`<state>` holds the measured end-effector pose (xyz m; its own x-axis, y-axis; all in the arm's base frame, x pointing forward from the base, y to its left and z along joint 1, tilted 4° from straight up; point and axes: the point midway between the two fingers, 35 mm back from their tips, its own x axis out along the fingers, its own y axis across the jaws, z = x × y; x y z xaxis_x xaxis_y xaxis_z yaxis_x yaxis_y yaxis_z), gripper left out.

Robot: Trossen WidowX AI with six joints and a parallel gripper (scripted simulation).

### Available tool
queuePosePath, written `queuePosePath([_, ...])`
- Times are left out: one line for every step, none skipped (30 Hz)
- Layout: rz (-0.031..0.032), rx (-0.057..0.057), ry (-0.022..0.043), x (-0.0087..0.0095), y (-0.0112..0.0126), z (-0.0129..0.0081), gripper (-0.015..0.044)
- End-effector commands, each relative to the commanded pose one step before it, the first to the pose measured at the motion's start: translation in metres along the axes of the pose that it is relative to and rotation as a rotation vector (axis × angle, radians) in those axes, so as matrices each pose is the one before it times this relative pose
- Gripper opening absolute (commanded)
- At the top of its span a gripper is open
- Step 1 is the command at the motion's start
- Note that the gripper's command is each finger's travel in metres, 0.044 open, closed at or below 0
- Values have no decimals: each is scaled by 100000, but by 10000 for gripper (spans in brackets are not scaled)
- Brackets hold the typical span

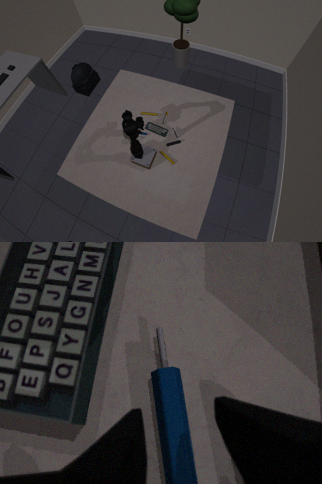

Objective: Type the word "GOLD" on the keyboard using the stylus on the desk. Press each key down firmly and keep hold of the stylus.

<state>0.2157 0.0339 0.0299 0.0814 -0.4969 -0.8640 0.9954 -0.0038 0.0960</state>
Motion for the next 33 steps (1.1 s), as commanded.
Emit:
queuePosePath([-357,-66,-777,466,-128,-109,150])
queuePosePath([0,0,0,52,1,-30,150])
queuePosePath([0,0,-1,65,1,-38,150])
queuePosePath([0,0,-1,80,1,-46,150])
queuePosePath([0,0,0,63,10,-38,150])
queuePosePath([0,0,0,52,1,-30,150])
queuePosePath([0,0,-1,65,1,-37,150])
queuePosePath([0,0,-1,80,1,-46,150])
queuePosePath([0,0,0,63,10,-38,150])
queuePosePath([0,0,0,52,1,-30,150])
queuePosePath([0,0,-1,65,1,-37,150])
queuePosePath([0,0,-1,80,1,-46,150])
queuePosePath([0,0,0,63,10,-38,150])
queuePosePath([0,0,0,52,1,-30,150])
queuePosePath([0,0,-1,65,1,-37,150])
queuePosePath([0,0,-1,80,1,-46,150])
queuePosePath([0,0,0,63,10,-38,150])
queuePosePath([0,0,0,50,5,-34,150])
queuePosePath([0,0,0,62,5,-43,150])
queuePosePath([0,0,0,77,6,-52,150])
queuePosePath([0,0,0,60,5,-41,150])
queuePosePath([0,0,0,51,1,-29,150])
queuePosePath([0,0,-1,65,1,-36,150])
queuePosePath([0,0,-1,81,1,-45,150])
queuePosePath([0,0,-1,69,6,-30,150])
queuePosePath([0,0,-1,54,0,-29,150])
queuePosePath([0,0,-1,66,0,-36,150])
queuePosePath([0,0,-1,81,0,-44,150])
queuePosePath([0,0,-1,63,0,-34,150])
queuePosePath([0,0,0,51,0,-29,150])
queuePosePath([0,0,-1,65,0,-37,150])
queuePosePath([0,0,-1,81,0,-46,150])
queuePosePath([0,0,-1,64,-1,-36,150])
